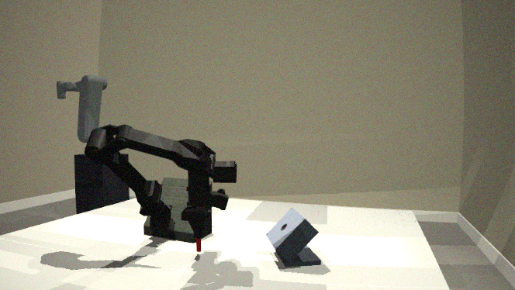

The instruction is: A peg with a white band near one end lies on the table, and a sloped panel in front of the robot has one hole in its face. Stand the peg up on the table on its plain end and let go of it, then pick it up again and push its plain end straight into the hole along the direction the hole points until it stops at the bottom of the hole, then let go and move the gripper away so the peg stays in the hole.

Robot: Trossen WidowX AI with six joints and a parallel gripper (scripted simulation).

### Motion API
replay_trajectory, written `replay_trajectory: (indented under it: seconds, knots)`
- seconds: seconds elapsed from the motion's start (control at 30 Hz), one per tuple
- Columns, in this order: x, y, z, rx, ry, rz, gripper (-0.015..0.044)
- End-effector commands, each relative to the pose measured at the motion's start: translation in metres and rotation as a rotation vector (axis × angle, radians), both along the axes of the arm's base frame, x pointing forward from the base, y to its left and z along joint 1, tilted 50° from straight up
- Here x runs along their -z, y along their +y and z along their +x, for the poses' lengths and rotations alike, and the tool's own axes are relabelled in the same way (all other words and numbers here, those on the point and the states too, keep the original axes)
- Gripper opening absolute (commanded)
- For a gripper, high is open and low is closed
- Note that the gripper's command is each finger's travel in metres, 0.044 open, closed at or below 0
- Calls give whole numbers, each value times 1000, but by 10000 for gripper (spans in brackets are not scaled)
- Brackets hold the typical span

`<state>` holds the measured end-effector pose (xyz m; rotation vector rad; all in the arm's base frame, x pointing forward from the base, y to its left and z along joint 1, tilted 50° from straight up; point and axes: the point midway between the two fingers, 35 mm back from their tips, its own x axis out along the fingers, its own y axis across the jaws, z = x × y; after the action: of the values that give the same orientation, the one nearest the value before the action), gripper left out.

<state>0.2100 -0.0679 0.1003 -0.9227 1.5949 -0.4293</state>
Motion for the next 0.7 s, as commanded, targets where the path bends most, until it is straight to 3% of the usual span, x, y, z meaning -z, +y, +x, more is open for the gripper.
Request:
replay_trajectory:
  seconds: [0.0,0.67]
  knots:
    - [-6,10,2,1,-1,6,0]
    - [-43,53,5,-1,-3,5,0]
